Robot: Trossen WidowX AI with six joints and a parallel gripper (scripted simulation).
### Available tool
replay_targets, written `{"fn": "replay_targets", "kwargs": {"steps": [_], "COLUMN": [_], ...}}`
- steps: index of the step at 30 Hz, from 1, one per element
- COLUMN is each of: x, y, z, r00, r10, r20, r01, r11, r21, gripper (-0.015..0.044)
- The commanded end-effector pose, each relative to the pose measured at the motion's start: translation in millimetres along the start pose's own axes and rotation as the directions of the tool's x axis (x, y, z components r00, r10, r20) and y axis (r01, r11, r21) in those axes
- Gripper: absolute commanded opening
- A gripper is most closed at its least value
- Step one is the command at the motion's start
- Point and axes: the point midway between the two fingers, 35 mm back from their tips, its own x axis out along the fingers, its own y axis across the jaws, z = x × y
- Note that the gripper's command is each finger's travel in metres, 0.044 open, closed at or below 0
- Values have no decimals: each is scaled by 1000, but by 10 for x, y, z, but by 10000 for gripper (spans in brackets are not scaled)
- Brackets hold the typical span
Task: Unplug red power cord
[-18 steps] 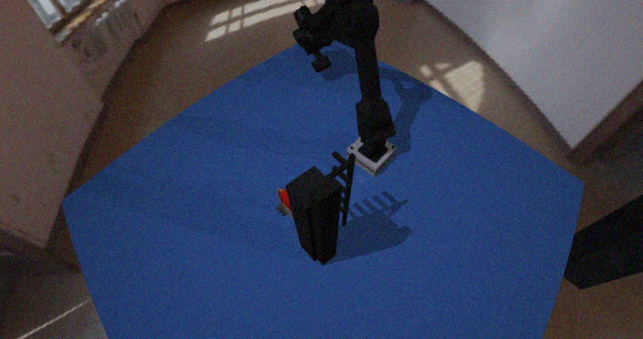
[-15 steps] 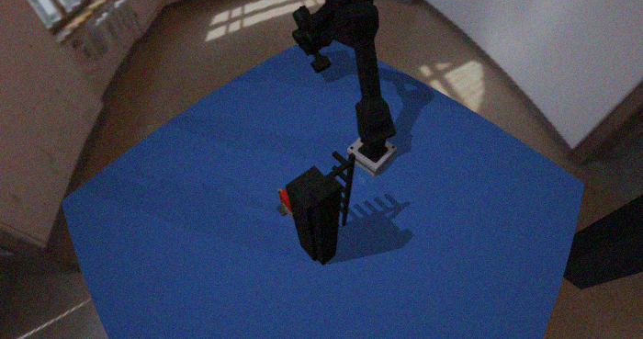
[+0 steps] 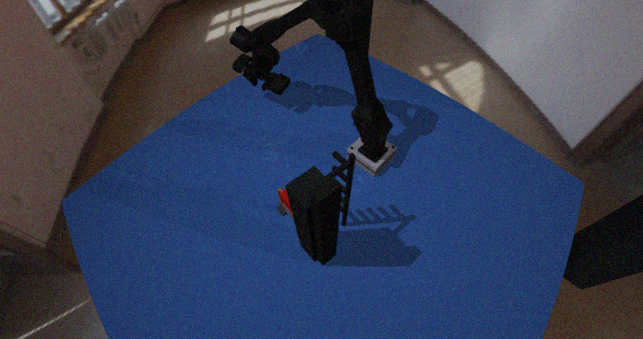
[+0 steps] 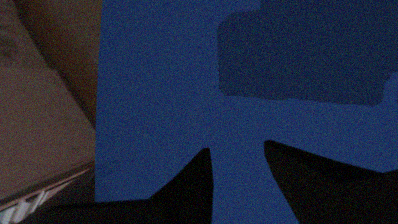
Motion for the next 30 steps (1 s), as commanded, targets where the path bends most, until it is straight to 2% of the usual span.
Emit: {"fn": "replay_targets", "kwargs": {"steps": [1,9,16,23,30], "x": [-234,-837,-1479,-2074,-2067], "y": [-24,-510,-1297,-2169,-2133], "z": [-594,-1846,-2607,-2902,-2909], "r00": [997,971,939,914,914], "r10": [-17,-128,-255,-359,-361], "r20": [-76,-201,-232,-189,-187], "r01": [7,21,6,-23,-24], "r11": [991,886,684,420,412], "r21": [-130,-462,-729,-907,-911], "gripper": [160,160,160,160,160]}}
